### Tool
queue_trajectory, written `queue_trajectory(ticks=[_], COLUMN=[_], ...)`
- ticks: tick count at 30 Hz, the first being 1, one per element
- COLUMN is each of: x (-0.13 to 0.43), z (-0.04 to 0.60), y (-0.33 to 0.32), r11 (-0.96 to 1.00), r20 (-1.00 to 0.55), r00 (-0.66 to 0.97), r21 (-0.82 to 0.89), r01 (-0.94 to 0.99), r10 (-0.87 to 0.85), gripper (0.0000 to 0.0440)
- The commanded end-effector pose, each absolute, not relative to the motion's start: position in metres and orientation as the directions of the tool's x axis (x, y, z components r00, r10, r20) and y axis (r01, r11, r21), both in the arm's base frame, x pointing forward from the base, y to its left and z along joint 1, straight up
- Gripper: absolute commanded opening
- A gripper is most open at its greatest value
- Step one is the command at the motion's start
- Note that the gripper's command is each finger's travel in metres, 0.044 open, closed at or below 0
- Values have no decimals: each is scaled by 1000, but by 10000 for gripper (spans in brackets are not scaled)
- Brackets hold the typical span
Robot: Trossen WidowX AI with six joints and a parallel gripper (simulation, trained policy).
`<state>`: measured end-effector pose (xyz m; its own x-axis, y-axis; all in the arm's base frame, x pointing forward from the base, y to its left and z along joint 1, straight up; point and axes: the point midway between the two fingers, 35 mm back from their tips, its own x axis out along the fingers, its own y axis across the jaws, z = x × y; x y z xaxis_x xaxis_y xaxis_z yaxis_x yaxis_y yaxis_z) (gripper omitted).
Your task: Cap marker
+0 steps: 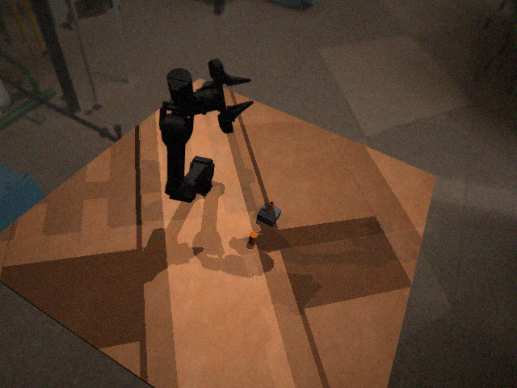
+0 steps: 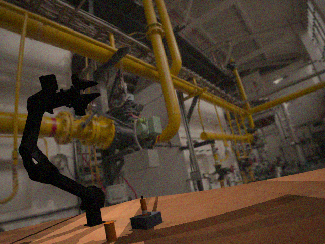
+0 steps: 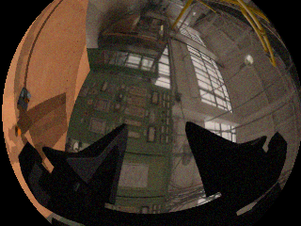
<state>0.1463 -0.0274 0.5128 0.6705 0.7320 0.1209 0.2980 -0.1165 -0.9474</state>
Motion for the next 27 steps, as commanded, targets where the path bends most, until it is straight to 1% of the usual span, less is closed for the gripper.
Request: queue_trajectory(ticks=[1,27], x=[141,115], z=[509,478], y=[-19,28], r11=[-140,-321], r20=[102,-60], r00=[667,695], r21=[-944,-912], r01=[299,253], r10=[738,717], gripper=[290,304])
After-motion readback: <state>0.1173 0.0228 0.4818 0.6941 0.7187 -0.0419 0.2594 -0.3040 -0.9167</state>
